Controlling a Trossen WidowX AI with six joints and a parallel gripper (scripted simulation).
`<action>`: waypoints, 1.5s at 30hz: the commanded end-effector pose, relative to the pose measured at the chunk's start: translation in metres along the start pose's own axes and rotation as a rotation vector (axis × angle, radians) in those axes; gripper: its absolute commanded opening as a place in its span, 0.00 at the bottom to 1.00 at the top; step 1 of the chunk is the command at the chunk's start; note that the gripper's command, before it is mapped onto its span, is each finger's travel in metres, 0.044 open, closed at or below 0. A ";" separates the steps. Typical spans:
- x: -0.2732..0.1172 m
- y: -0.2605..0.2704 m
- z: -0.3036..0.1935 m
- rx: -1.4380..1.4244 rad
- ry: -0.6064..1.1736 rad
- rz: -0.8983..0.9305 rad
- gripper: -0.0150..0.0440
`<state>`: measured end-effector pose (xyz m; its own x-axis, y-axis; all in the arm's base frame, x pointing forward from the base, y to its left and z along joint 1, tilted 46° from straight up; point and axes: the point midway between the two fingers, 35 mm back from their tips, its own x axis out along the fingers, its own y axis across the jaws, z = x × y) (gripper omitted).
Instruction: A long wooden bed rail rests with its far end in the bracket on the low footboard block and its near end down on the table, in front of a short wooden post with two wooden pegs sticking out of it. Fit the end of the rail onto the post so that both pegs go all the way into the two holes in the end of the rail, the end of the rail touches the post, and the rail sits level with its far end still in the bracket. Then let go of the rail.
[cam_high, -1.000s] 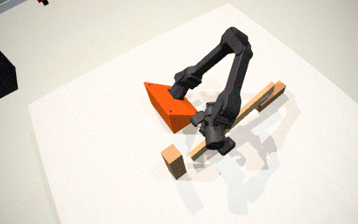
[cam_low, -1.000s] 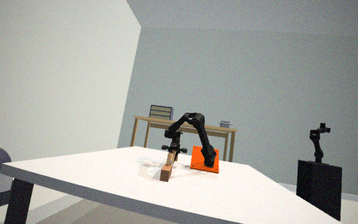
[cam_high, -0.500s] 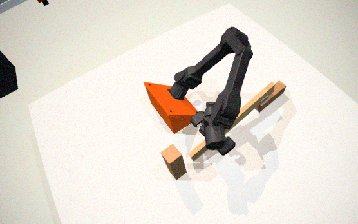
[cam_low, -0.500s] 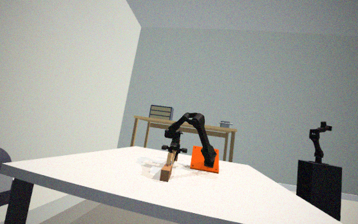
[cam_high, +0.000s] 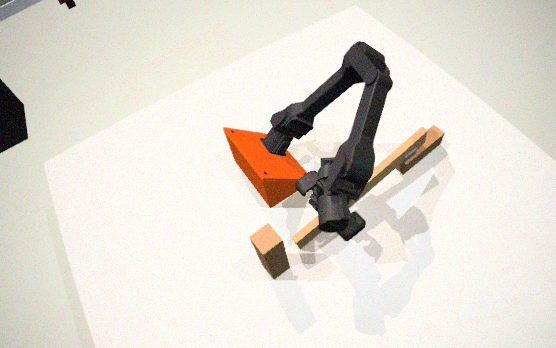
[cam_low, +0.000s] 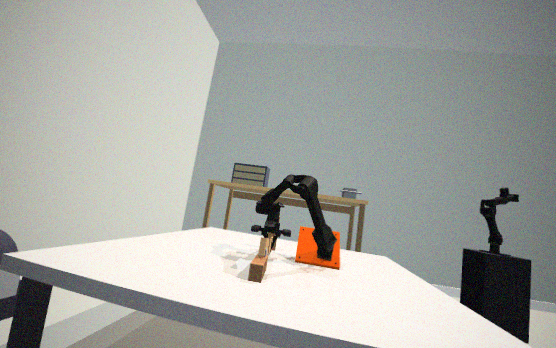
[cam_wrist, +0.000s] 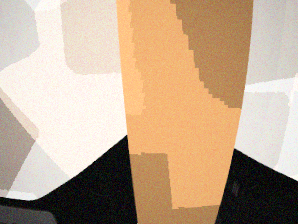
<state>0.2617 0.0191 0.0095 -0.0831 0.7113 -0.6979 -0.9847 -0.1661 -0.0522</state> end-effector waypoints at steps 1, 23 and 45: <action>-0.005 -0.002 -0.001 -0.001 -0.001 -0.011 0.25; -0.016 -0.003 -0.001 -0.001 -0.001 -0.011 0.25; -0.027 -0.003 -0.001 -0.001 0.000 -0.011 0.25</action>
<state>0.2652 0.0038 0.0252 -0.0845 0.7116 -0.6975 -0.9841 -0.1693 -0.0535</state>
